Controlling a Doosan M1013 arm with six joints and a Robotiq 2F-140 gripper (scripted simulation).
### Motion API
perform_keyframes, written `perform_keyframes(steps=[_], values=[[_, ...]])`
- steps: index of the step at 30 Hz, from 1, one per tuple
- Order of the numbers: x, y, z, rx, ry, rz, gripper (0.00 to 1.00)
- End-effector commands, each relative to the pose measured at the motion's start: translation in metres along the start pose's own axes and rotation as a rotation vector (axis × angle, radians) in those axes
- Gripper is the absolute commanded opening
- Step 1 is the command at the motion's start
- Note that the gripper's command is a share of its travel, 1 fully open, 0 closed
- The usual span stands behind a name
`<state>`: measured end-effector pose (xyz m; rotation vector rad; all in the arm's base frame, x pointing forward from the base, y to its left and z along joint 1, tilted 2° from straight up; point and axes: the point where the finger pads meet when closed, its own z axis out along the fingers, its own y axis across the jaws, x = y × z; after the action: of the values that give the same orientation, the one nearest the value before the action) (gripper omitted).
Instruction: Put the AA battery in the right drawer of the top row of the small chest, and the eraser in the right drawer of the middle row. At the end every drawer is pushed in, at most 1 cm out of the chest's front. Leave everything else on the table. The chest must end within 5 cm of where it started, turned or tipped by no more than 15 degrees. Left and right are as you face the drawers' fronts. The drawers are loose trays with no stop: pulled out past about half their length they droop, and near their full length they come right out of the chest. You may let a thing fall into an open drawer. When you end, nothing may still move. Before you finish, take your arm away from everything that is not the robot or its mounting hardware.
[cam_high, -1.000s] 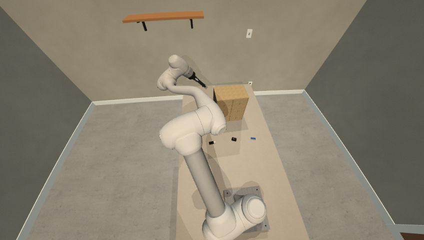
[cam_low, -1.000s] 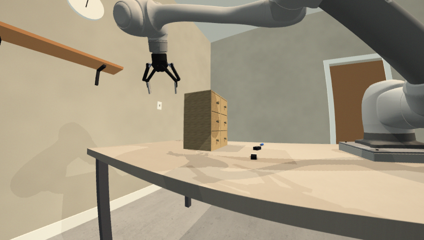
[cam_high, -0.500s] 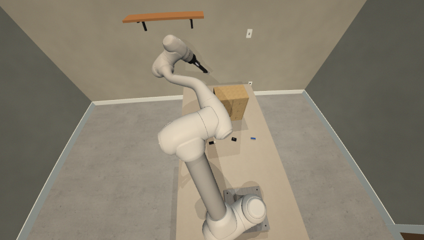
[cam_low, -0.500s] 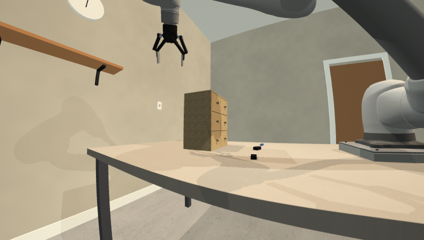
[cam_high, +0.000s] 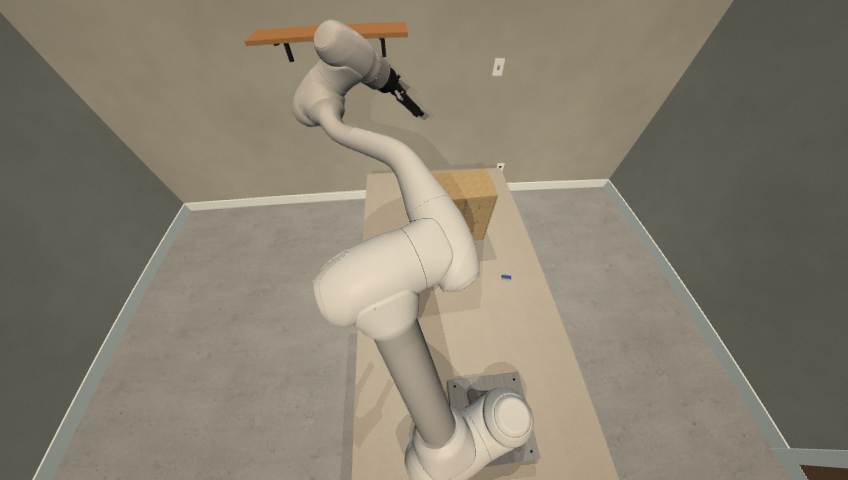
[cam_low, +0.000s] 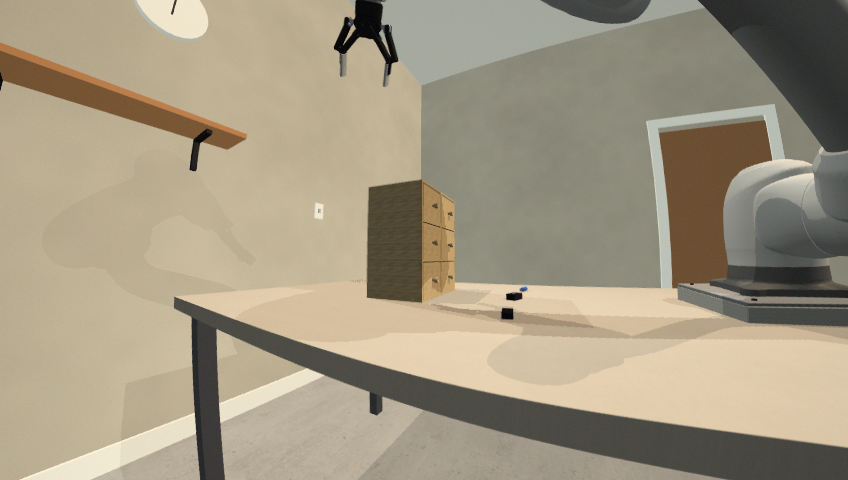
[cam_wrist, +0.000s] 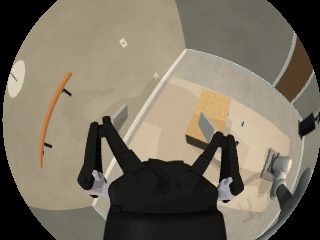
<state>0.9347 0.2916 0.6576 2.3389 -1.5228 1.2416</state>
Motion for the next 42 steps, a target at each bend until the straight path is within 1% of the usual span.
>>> perform_keyframes(steps=[1, 2, 3, 6, 7, 9, 10, 11, 12, 13, 14, 16, 19, 22, 23, 24, 25, 26, 27, 28, 29, 30, 31, 33, 36, 39, 40, 41, 42], values=[[0.035, 0.005, -0.030, 0.018, 0.025, 0.048, 1.00], [0.035, 0.005, -0.030, 0.018, 0.025, 0.048, 1.00], [0.047, 0.013, -0.032, 0.011, 0.021, 0.031, 1.00], [0.057, 0.047, 0.000, -0.036, -0.031, -0.106, 1.00], [0.057, 0.047, 0.000, -0.036, -0.031, -0.106, 1.00], [0.062, 0.072, 0.020, -0.065, -0.073, -0.199, 1.00], [0.062, 0.072, 0.020, -0.065, -0.073, -0.199, 1.00], [0.065, 0.086, 0.030, -0.078, -0.096, -0.246, 1.00], [0.065, 0.086, 0.030, -0.078, -0.096, -0.246, 1.00], [0.067, 0.100, 0.039, -0.090, -0.120, -0.292, 1.00], [0.067, 0.100, 0.039, -0.090, -0.120, -0.292, 1.00], [0.071, 0.131, 0.058, -0.110, -0.172, -0.383, 1.00], [0.071, 0.131, 0.058, -0.110, -0.172, -0.383, 1.00], [0.074, 0.179, 0.082, -0.131, -0.257, -0.515, 1.00], [0.074, 0.179, 0.082, -0.131, -0.257, -0.515, 1.00], [0.074, 0.196, 0.089, -0.134, -0.287, -0.557, 1.00], [0.074, 0.196, 0.089, -0.134, -0.287, -0.557, 1.00], [0.074, 0.213, 0.095, -0.137, -0.317, -0.598, 1.00], [0.074, 0.213, 0.095, -0.137, -0.317, -0.598, 1.00], [0.073, 0.230, 0.101, -0.137, -0.348, -0.638, 1.00], [0.073, 0.230, 0.101, -0.137, -0.348, -0.638, 1.00], [0.072, 0.248, 0.107, -0.136, -0.379, -0.676, 1.00], [0.072, 0.248, 0.107, -0.136, -0.379, -0.676, 1.00], [0.070, 0.282, 0.116, -0.129, -0.440, -0.748, 1.00], [0.070, 0.282, 0.116, -0.129, -0.440, -0.748, 1.00], [0.063, 0.331, 0.127, -0.107, -0.529, -0.844, 1.00], [0.063, 0.331, 0.127, -0.107, -0.529, -0.844, 1.00], [0.060, 0.347, 0.129, -0.097, -0.557, -0.873, 1.00], [0.060, 0.347, 0.129, -0.097, -0.557, -0.873, 1.00]])
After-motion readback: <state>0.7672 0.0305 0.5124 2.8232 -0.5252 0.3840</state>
